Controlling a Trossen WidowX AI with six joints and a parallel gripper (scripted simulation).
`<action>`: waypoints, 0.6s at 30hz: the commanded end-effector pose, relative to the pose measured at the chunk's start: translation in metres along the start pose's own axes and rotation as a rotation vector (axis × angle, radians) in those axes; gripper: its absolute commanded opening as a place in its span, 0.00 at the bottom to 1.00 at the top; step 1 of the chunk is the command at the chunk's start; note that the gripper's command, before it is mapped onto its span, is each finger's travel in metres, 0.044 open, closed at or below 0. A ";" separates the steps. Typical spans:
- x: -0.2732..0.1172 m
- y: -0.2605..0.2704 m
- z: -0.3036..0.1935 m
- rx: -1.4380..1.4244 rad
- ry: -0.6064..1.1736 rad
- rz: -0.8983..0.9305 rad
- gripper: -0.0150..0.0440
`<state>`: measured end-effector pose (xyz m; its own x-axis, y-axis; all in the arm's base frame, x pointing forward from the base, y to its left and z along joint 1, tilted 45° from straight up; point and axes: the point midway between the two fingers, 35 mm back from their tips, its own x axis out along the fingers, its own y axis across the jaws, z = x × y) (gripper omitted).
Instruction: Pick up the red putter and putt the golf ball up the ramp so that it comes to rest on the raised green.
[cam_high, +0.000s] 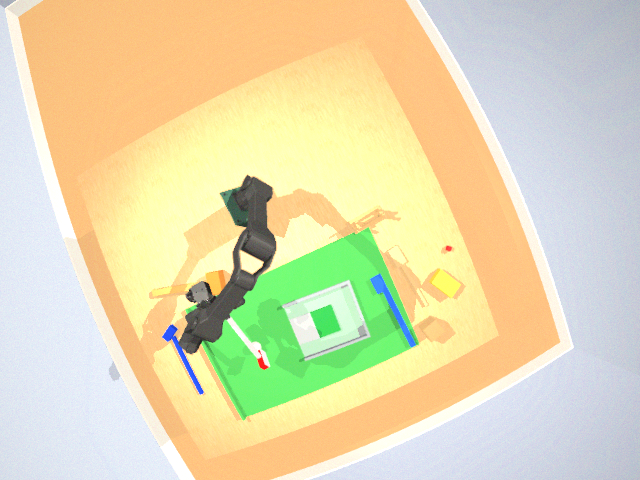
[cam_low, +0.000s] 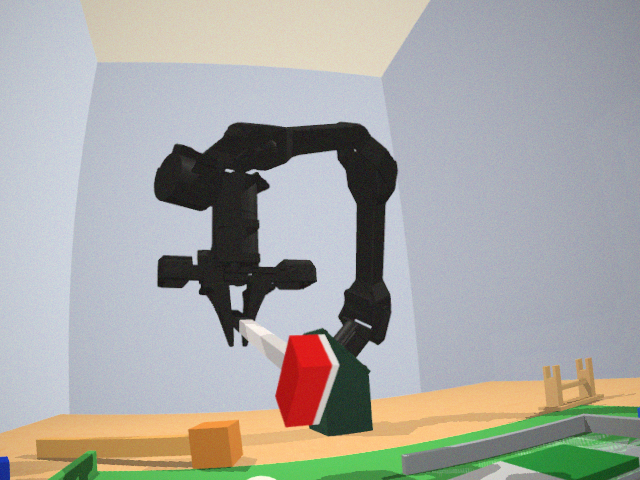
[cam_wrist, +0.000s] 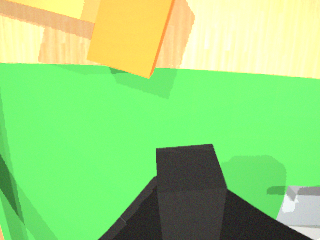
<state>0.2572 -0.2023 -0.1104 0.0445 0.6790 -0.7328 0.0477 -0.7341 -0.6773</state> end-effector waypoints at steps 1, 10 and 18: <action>0.000 0.021 0.013 0.079 0.003 0.003 0.25; 0.010 0.043 0.032 0.181 -0.007 -0.004 0.25; 0.044 0.043 0.032 0.181 -0.006 -0.005 0.25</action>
<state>0.2306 -0.2163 -0.1644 0.0409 0.6721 -0.7394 -0.1250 -0.7307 -0.6711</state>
